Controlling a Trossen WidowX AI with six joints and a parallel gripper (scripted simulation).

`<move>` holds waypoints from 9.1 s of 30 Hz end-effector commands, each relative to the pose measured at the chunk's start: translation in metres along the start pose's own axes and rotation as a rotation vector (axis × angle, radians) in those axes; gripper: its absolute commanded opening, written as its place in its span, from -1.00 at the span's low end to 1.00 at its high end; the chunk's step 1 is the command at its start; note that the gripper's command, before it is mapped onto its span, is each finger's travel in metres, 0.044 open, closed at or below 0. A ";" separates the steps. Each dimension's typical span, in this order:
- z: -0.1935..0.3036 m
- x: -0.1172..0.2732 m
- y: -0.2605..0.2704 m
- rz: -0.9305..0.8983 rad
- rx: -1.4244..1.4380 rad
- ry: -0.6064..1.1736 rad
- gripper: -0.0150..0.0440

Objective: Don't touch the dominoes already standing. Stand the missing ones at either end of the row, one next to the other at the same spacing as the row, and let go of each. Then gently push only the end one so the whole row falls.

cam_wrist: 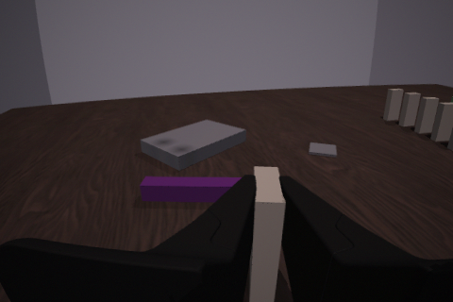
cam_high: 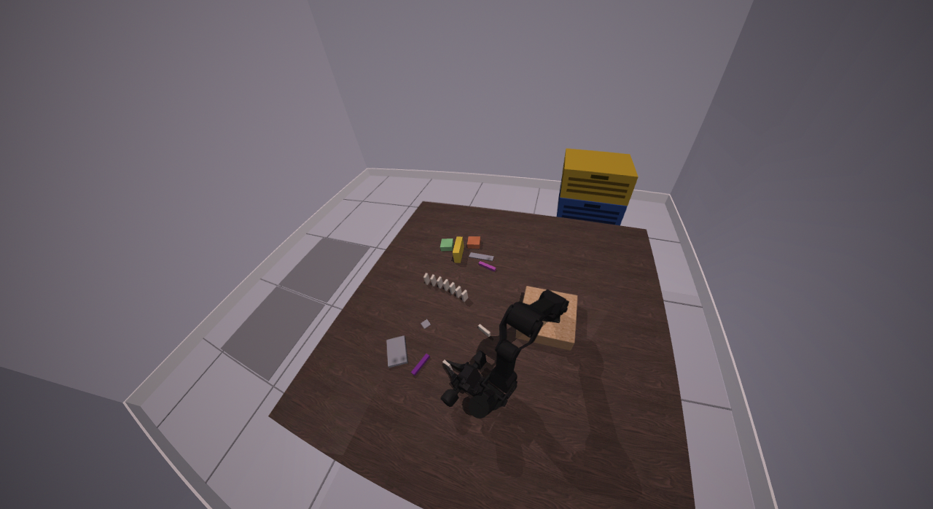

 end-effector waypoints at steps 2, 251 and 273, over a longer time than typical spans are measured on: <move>0.004 -0.001 -0.007 0.005 0.007 -0.007 -0.40; -0.227 -0.186 -0.203 0.418 0.014 1.469 1.00; -0.154 -0.088 -0.154 0.491 -0.067 1.455 1.00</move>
Point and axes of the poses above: the point midway between the two fingers, 35 mm back from their tips, its own x axis back along the fingers, its own y axis across the jaws, z = x × y, the point moved 5 cm from there along x, back along the fingers, and after that the axes turned 15 degrees about -x, right-handed, at the moved point
